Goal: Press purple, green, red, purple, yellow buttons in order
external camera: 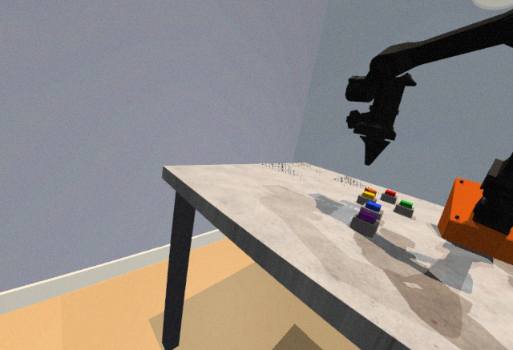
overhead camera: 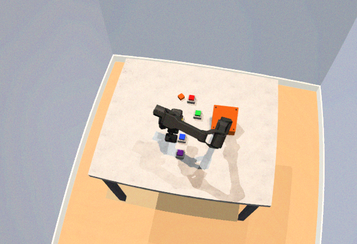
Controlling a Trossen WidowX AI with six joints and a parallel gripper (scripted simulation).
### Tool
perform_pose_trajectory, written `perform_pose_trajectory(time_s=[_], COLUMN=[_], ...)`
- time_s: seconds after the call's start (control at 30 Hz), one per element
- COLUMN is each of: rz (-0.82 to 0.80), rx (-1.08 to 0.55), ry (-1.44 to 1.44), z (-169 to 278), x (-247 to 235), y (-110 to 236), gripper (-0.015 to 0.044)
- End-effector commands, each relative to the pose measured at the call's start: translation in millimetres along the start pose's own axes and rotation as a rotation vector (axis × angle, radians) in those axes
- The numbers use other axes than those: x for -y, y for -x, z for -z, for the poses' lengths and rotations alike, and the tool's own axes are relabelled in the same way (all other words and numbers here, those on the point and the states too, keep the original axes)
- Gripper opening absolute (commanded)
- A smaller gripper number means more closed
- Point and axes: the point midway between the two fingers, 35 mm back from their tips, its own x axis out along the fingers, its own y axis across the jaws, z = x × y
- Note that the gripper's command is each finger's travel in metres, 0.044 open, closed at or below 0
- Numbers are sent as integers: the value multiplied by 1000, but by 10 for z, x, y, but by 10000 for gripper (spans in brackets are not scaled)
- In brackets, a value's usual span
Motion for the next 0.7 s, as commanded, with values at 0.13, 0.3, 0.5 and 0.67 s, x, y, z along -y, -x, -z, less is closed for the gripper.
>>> perform_pose_trajectory(time_s=[0.13,0.3,0.5,0.67], rz=[-67,-67,-68,-70], rx=[-33,-33,-31,-31], ry=[0,0,2,2], z=[456,456,466,477], x=[-758,-758,-798,-807], y=[-32,-32,-565,-641], gripper=[20,20,20,20])
